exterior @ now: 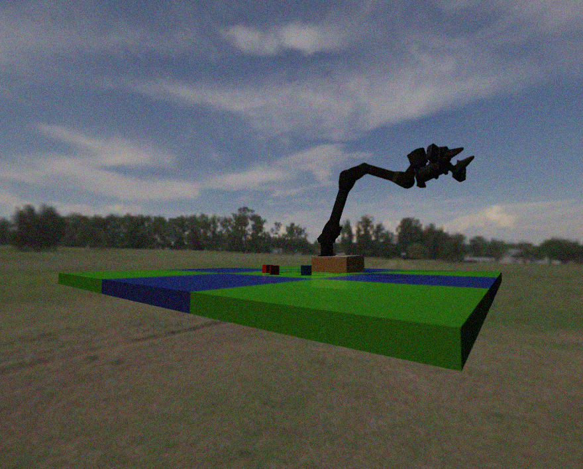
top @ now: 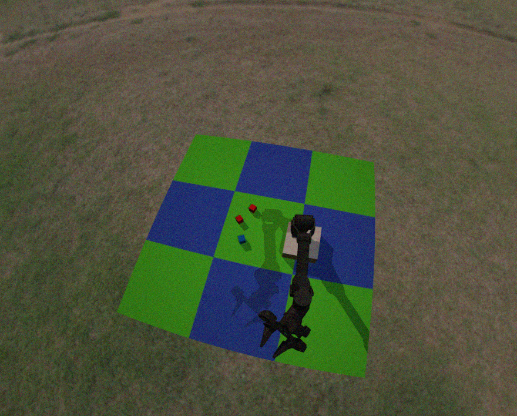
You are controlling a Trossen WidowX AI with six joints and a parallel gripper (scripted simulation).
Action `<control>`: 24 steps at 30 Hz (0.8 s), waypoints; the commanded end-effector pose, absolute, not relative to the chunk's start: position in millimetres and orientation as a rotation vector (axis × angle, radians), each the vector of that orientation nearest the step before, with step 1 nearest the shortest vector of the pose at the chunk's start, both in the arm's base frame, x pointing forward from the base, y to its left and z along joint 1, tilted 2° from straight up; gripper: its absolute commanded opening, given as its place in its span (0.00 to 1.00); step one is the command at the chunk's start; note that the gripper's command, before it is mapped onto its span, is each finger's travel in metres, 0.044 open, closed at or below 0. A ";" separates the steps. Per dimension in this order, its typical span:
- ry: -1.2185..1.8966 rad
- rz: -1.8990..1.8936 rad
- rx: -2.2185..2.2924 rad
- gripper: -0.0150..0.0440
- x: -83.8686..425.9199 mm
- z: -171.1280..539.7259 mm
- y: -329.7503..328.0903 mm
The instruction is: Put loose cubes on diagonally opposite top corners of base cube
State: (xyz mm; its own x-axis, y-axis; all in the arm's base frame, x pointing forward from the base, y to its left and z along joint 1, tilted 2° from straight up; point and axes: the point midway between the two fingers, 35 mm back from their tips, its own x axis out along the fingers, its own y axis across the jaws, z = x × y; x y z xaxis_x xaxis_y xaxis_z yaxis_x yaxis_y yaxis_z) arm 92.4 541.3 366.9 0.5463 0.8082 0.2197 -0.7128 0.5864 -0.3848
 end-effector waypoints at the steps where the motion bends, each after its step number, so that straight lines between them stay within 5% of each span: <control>1: -0.367 0.844 -0.424 0.70 150.9 350.8 528.9; 24: 0.071 0.568 -1.104 0.70 401.0 248.9 343.4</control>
State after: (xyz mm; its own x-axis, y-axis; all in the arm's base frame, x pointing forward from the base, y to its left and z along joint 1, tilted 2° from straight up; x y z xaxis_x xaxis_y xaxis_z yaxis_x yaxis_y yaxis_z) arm 376.7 381.5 263.1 0.8464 0.4653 -0.2592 -0.4544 0.3769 -0.8072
